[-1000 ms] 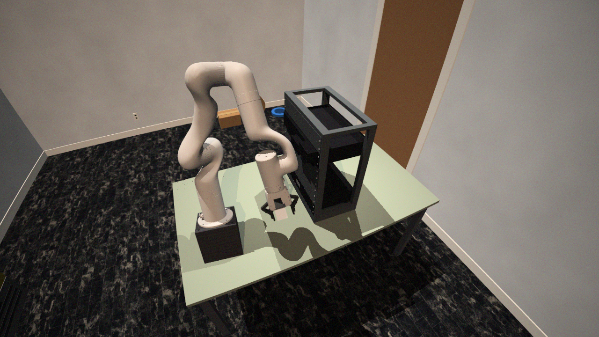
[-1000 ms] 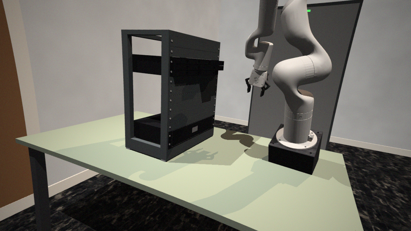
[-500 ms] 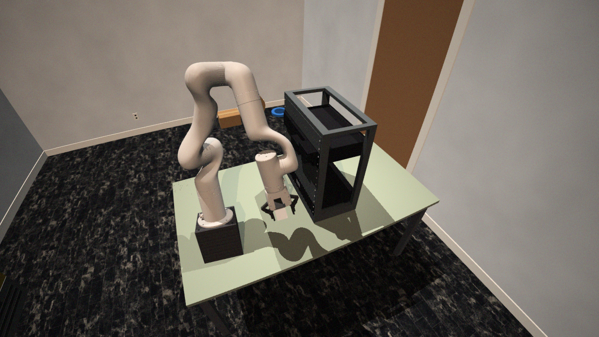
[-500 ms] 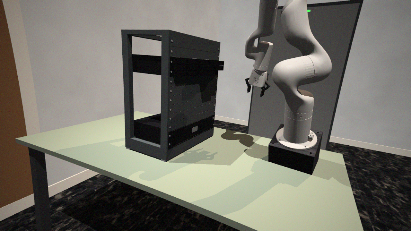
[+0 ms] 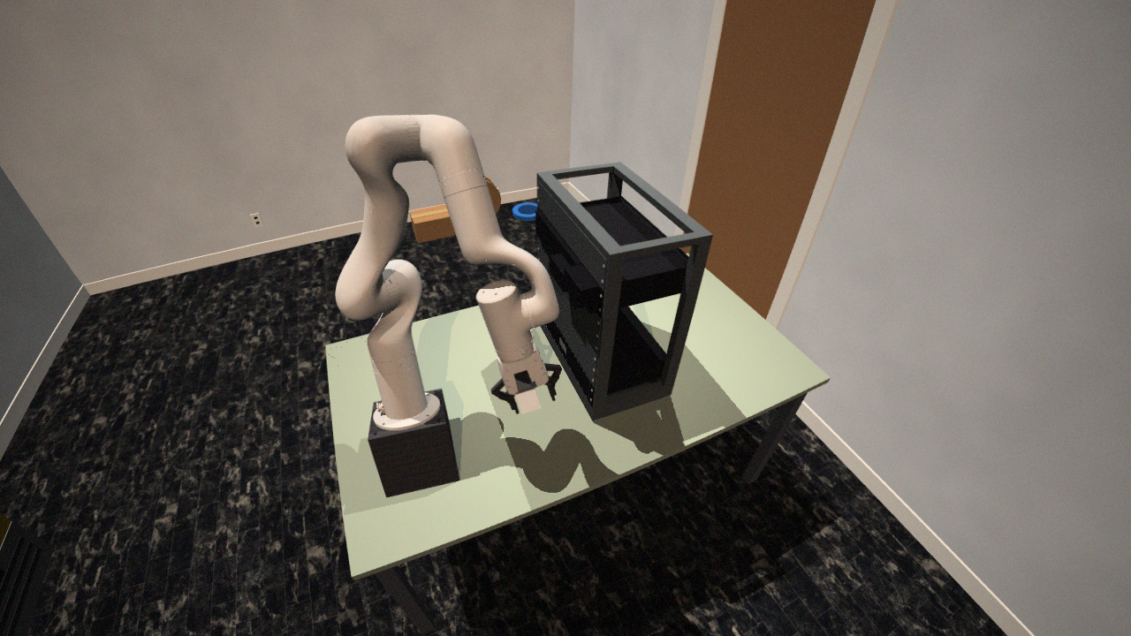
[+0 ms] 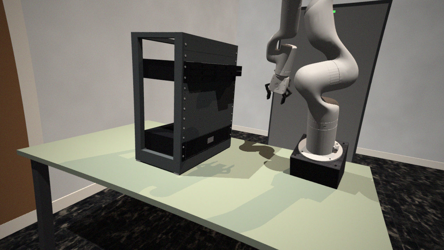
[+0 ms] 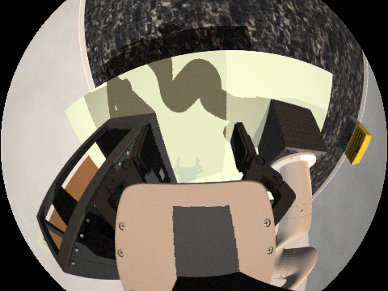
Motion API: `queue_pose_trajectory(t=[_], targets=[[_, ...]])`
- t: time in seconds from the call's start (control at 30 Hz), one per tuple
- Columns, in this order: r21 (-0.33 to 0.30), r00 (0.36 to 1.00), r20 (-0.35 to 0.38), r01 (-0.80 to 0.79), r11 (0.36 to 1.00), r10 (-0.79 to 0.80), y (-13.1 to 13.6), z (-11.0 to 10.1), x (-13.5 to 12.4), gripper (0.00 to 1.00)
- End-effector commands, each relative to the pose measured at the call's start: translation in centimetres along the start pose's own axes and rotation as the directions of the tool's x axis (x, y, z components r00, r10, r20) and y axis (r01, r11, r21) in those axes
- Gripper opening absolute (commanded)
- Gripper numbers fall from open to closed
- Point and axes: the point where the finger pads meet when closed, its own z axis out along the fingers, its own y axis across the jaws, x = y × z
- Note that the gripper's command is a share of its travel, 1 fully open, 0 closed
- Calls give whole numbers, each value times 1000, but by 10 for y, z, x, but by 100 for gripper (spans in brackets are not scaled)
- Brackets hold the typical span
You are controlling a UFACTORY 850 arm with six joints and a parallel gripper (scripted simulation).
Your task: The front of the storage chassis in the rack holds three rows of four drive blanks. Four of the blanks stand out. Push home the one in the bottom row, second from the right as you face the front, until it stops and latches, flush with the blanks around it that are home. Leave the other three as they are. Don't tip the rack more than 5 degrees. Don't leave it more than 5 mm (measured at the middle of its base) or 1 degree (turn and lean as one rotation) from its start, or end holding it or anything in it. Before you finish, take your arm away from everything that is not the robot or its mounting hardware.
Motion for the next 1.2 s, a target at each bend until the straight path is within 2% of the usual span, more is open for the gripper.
queue_pose_trajectory(t=[0.0,0.23,0.43,0.5,0.6,0.63,0.67,0.73,0.77,0.83,0.87,0.93,0.97,1.07,1.13,1.17], targets=[[31,1000,5,0,1000,0,-1,-4,-4,100],[126,1000,15,-5,992,4,-3,-17,-18,100],[270,999,39,-17,963,6,-6,-37,-42,100],[270,999,39,-17,963,6,-6,-37,-42,100],[340,999,53,-24,940,6,-6,-46,-55,100],[340,999,53,-24,940,6,-6,-46,-55,100],[376,998,56,-27,926,6,-7,-50,-60,100],[376,998,56,-27,926,6,-7,-50,-60,100],[422,998,67,-33,906,5,-7,-57,-69,100],[422,998,67,-33,906,5,-7,-57,-69,100],[471,997,76,-39,881,4,-8,-64,-78,100],[471,997,76,-39,881,4,-8,-64,-78,100],[518,997,82,-45,854,2,-9,-71,-87,100],[518,997,82,-45,854,2,-9,-71,-87,100],[602,995,99,-58,796,-3,-11,-85,-103,100],[602,995,99,-58,796,-3,-11,-85,-103,100]])
